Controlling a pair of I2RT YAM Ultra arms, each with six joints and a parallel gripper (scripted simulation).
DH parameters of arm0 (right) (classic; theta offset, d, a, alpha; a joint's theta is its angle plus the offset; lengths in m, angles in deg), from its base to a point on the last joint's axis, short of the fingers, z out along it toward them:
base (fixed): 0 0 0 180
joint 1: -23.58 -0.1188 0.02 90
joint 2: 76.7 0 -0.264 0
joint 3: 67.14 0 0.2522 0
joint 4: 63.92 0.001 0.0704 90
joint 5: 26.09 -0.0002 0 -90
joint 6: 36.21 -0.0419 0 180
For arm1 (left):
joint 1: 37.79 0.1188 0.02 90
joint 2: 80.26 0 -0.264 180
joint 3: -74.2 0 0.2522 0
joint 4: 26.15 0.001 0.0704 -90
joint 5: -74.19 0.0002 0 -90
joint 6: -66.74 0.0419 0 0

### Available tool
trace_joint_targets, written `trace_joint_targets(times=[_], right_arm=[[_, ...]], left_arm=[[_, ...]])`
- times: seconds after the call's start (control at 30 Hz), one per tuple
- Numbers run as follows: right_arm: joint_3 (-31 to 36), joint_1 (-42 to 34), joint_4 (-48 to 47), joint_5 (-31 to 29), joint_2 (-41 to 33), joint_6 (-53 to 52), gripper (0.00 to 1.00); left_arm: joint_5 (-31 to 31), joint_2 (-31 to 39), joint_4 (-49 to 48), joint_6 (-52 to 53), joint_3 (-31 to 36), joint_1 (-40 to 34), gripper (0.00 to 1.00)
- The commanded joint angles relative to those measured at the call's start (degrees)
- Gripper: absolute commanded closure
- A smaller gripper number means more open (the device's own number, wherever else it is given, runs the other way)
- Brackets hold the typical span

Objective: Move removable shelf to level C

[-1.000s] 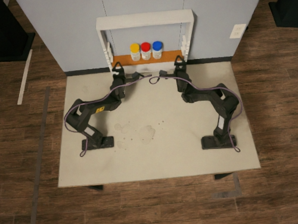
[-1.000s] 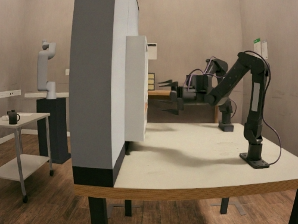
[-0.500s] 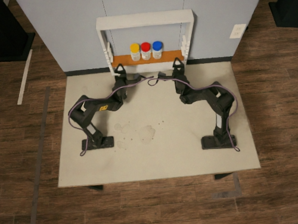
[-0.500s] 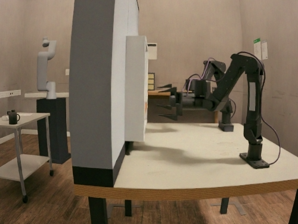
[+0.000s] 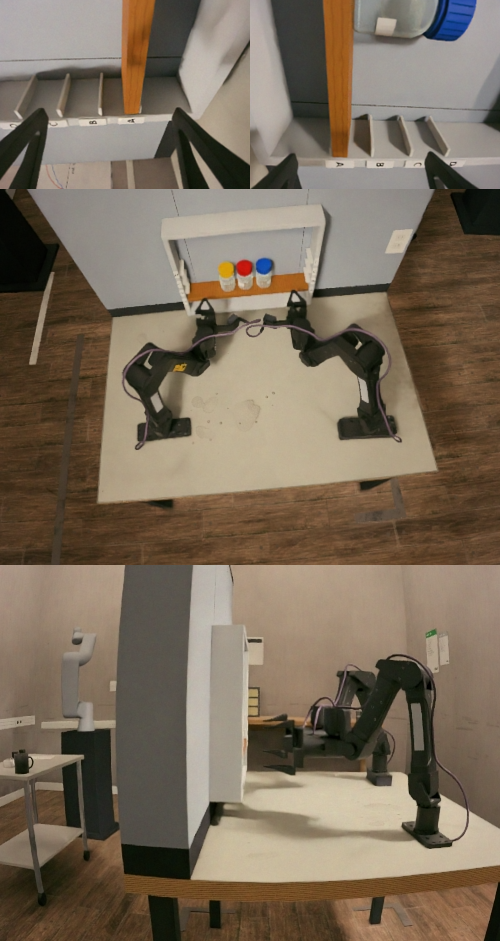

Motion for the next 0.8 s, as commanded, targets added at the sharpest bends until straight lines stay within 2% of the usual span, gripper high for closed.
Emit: trace_joint_targets(times=[0.0, 0.43, 0.77], right_arm=[[-0.3, -0.5, -2.0, -0.6, 1.5, -0.5, 0.00], [-1.5, -1.0, -6.1, -1.1, 6.8, -0.5, 0.00], [-3.6, -0.1, -5.3, -0.1, 7.9, -0.4, 0.00]], left_arm=[[-0.8, -1.5, -3.6, -0.8, 0.6, -0.5, 0.00], [-1.3, -7.9, -9.6, -0.9, 0.3, -1.1, 0.00], [-0.1, -9.3, -9.6, -0.7, -1.4, 0.2, 0.00]])
